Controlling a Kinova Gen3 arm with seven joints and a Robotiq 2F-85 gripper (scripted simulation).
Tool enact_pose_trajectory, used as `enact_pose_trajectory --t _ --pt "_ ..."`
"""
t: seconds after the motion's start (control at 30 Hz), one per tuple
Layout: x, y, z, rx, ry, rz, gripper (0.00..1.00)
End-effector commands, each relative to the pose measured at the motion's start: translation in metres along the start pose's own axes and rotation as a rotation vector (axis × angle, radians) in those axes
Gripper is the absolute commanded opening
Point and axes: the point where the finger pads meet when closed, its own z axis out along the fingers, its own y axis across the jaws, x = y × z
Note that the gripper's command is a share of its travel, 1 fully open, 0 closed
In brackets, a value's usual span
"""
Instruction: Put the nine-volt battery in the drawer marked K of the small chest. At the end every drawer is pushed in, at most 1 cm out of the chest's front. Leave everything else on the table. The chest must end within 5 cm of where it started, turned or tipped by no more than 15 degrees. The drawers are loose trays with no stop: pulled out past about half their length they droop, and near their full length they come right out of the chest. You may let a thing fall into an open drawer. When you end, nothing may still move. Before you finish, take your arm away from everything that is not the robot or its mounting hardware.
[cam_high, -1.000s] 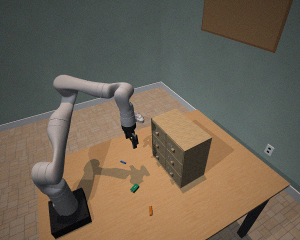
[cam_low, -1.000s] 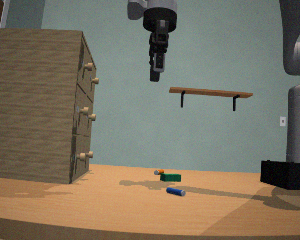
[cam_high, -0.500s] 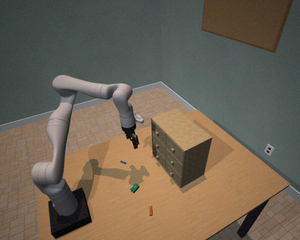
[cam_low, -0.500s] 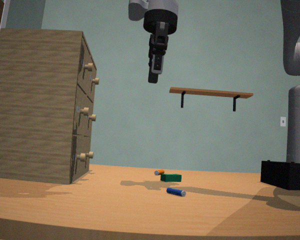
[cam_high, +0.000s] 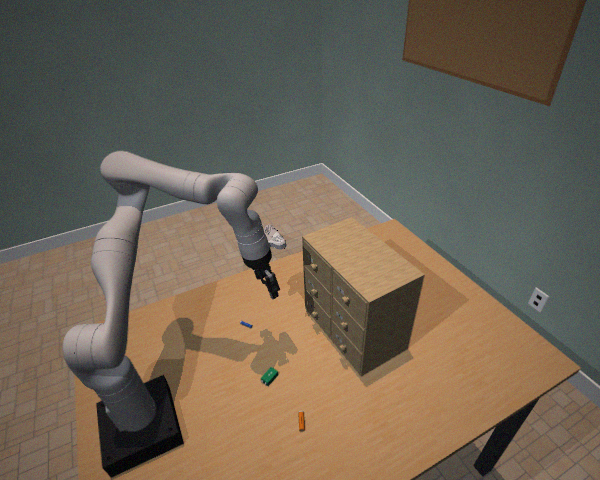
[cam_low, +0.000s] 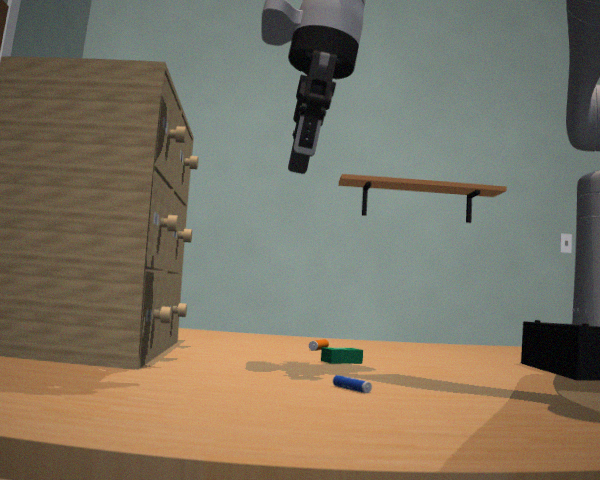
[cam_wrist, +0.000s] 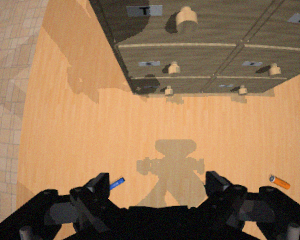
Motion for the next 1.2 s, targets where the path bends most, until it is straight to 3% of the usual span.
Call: enact_pose_trajectory --t 0.0,1.17 --pt "-0.002 -0.002 0.003 0.0 0.018 0.0 1.0" --pt "0.019 -0.002 0.038 0.0 0.356 0.0 1.0"
